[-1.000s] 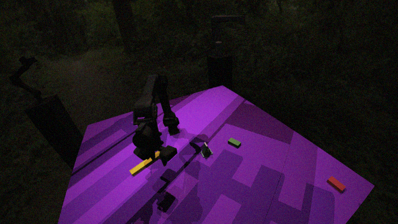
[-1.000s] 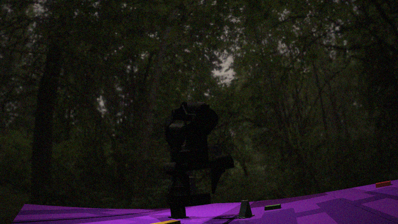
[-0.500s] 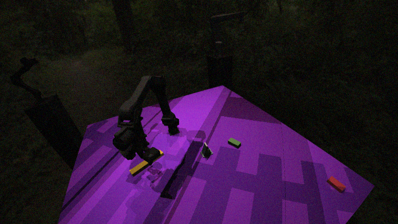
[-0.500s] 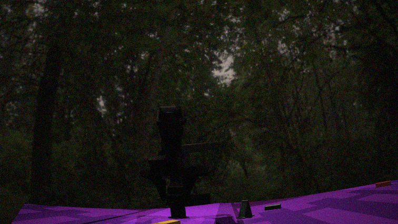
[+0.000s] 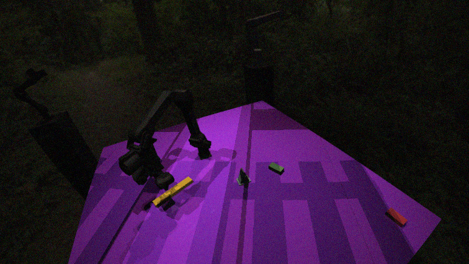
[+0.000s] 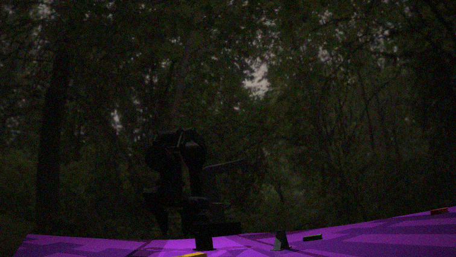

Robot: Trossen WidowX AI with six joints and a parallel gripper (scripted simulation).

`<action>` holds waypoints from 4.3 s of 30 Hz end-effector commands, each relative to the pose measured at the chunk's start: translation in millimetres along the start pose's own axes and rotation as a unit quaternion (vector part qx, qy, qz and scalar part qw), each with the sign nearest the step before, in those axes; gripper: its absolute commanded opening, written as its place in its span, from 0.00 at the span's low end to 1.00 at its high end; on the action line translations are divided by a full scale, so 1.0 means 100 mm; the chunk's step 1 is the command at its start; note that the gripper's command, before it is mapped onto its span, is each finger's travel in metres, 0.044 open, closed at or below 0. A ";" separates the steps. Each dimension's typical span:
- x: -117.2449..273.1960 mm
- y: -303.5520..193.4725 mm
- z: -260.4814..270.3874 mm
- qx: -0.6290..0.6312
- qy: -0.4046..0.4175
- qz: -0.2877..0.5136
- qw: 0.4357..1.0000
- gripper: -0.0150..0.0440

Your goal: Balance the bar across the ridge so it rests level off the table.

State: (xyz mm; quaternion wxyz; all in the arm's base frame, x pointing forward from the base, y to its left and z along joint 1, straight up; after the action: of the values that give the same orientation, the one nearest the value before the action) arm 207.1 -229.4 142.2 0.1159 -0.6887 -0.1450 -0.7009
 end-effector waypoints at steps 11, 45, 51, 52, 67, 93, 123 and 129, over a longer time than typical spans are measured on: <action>-0.48 -0.01 -0.09 -0.006 0.000 0.009 1.000 0.79; -0.75 -0.02 -0.09 -0.006 0.000 0.010 1.000 0.79; -0.74 -0.02 -0.09 -0.007 -0.002 0.009 1.000 0.70; -0.74 -0.02 -0.09 -0.007 -0.002 0.009 1.000 0.65; -0.68 -0.01 -0.09 -0.007 -0.002 0.009 1.000 0.25; -0.03 0.05 -0.07 -0.006 -0.001 0.009 1.000 0.25; 0.43 -0.16 0.25 -0.029 0.001 0.010 1.000 0.25; 0.43 -0.28 0.46 -0.043 0.002 0.011 0.999 0.25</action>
State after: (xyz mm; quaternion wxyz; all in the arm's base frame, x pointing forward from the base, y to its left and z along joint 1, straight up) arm 233.1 -194.0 183.0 0.0976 -0.6950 -0.1106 -0.7037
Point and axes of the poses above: the point midway between the two fingers, 35 mm back from their tips, its own x axis back along the fingers, its own z axis across the jaws, y = z × x, the point moved 2 cm from there along x, back along the fingers, and after that the axes turned 1 degree about -x, right-handed, at the moved point
